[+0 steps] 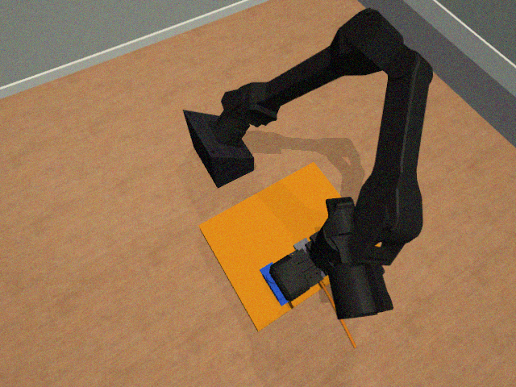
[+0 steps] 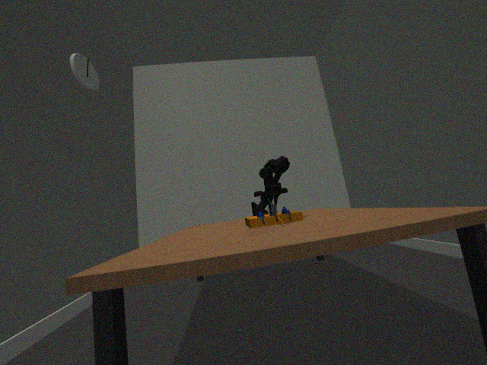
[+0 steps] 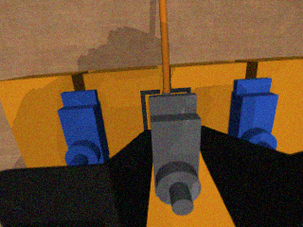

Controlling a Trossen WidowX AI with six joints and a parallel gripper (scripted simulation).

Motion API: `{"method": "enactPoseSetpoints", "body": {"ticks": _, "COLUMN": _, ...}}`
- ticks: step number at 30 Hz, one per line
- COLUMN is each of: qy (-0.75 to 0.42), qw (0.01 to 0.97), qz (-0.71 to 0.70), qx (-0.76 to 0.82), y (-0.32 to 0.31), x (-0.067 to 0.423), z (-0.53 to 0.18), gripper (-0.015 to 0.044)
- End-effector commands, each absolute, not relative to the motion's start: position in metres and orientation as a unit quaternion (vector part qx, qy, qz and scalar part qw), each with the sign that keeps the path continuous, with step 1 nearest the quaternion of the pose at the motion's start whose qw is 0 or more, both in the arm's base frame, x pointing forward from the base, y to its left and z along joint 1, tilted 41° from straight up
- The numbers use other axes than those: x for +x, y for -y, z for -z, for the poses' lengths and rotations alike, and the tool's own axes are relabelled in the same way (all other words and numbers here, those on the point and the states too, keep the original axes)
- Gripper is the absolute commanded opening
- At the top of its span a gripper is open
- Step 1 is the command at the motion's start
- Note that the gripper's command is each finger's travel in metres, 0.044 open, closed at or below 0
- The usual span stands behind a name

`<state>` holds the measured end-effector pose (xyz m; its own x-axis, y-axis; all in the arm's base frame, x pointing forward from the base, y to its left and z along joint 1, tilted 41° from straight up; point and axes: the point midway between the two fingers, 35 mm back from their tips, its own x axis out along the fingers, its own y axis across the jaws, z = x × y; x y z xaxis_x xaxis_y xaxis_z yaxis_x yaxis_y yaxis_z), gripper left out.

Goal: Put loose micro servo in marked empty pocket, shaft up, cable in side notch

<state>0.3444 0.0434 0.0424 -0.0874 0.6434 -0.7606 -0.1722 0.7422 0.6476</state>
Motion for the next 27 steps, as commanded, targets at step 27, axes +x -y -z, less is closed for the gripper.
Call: {"method": "enactPoseSetpoints", "body": {"ticks": 27, "qy": -0.668, "qw": 0.652, "qz": -0.312, "qx": 0.178, "y": -0.0480, "x": 0.3437, "z": -0.0367, "gripper": 0.0000}}
